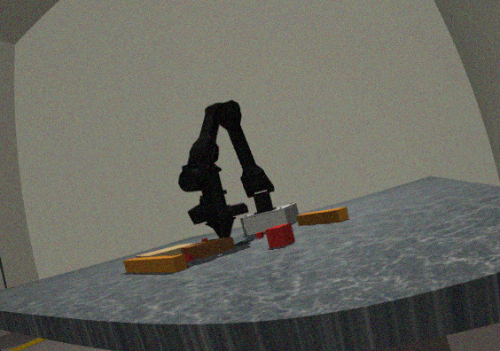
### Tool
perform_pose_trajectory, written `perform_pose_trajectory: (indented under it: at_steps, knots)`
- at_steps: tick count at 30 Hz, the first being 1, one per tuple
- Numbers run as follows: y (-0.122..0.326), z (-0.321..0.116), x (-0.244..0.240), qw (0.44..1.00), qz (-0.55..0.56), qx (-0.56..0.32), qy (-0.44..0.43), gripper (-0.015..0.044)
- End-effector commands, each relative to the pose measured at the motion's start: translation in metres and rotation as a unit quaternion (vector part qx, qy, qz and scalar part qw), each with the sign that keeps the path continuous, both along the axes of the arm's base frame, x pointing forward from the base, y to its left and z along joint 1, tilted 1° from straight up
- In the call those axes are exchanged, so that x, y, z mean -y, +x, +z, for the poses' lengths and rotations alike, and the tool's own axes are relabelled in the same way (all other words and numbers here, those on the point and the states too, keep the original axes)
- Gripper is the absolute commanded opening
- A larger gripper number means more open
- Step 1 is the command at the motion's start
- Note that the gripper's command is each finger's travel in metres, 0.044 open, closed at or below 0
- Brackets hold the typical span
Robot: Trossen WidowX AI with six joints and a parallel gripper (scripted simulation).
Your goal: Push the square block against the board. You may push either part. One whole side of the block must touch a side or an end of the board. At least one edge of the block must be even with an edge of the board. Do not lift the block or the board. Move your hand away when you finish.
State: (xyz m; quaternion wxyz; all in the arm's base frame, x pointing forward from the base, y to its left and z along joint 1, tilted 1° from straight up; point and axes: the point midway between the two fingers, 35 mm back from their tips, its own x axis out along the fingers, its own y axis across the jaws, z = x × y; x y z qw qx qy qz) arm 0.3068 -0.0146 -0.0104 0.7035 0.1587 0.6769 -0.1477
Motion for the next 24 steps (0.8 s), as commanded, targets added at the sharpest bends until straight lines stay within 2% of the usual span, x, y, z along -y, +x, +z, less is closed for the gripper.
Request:
perform_pose_trajectory:
  at_steps: [1,24]
  knots:
    - [0.004,0.000,0.002,1.000,0.003,0.001,-0.001,0.0000]
    - [0.023,0.001,0.011,1.000,0.003,0.002,-0.002,0.0000]
